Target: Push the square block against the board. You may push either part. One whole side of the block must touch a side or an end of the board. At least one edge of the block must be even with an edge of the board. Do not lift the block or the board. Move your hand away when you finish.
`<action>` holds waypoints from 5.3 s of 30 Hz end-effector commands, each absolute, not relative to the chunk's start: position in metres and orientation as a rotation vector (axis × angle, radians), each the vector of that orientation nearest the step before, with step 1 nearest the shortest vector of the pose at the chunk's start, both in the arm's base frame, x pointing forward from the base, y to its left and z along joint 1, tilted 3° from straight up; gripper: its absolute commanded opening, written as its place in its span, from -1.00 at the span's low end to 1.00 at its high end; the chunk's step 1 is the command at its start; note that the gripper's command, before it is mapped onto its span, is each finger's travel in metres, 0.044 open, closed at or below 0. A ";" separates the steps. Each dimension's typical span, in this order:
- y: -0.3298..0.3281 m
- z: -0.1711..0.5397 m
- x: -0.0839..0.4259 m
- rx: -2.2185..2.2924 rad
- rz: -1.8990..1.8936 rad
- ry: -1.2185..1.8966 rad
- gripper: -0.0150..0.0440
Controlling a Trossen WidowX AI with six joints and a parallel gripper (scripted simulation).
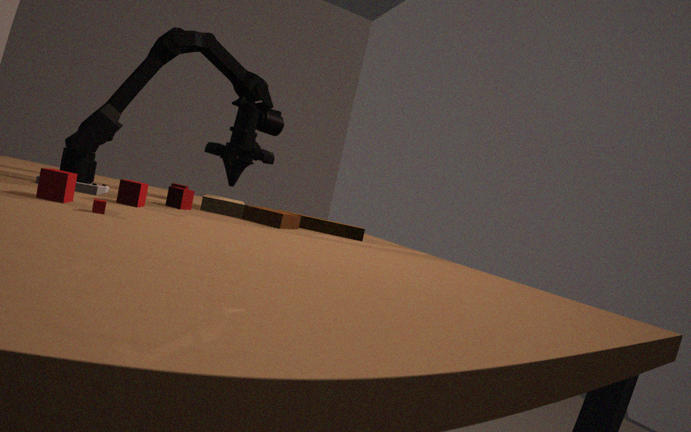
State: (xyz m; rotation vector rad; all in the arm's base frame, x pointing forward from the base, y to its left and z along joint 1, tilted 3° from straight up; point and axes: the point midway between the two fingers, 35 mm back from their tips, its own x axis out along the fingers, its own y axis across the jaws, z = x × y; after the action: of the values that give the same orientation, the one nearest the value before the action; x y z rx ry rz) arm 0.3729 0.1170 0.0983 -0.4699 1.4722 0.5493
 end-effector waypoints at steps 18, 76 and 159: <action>0.170 0.098 0.378 -0.938 1.015 1.280 -0.49; 0.167 0.044 0.381 -0.949 1.025 1.274 -0.49; 0.133 0.093 0.289 0.285 -0.178 1.559 -0.49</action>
State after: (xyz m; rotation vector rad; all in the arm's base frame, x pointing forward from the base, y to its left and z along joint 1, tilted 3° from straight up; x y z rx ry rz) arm 0.2914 0.1351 0.0955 0.2740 1.5557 -0.1546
